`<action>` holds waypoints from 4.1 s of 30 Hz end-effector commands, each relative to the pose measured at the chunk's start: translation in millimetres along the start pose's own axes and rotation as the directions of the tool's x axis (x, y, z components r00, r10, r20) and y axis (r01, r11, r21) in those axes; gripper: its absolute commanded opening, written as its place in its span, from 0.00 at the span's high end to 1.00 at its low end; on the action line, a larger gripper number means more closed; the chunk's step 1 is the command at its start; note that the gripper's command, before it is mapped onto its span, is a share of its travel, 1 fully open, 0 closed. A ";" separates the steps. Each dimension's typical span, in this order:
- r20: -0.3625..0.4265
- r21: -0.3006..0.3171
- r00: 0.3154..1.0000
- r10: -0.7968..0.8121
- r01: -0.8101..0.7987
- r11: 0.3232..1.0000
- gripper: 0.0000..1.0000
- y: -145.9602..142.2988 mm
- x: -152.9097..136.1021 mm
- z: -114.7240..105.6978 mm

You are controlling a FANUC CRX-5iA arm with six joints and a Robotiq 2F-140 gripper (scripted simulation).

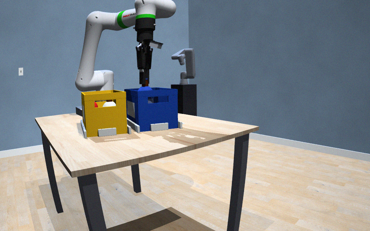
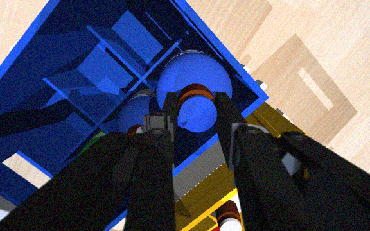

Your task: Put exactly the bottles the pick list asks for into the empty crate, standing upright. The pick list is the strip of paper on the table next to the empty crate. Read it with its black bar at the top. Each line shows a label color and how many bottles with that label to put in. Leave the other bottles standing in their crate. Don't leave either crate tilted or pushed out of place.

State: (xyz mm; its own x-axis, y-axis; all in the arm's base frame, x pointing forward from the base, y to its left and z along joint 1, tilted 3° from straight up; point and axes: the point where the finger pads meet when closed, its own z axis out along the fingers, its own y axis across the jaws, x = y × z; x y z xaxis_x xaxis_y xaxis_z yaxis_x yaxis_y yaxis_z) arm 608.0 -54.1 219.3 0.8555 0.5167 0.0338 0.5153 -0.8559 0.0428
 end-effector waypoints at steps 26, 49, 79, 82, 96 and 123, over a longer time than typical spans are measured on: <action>-0.002 -0.002 1.000 0.000 0.000 1.000 0.90 0.5 0.4 22.6; -0.002 -0.002 1.000 0.000 0.000 1.000 0.90 0.5 0.4 38.2; -0.002 -0.002 1.000 0.000 0.000 1.000 0.90 0.5 0.4 51.2; -0.002 -0.002 1.000 0.000 0.000 1.000 0.90 0.5 0.4 52.7; -0.002 -0.002 1.000 0.000 0.000 1.000 0.90 0.6 0.4 58.7; -0.002 -0.002 1.000 0.000 0.000 1.000 0.56 0.6 0.4 63.9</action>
State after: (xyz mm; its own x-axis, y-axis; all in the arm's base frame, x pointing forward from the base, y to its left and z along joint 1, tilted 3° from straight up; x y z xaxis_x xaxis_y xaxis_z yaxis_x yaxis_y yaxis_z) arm 611.5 -55.5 154.1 0.8555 0.5168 0.0341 0.5153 -0.8559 0.0433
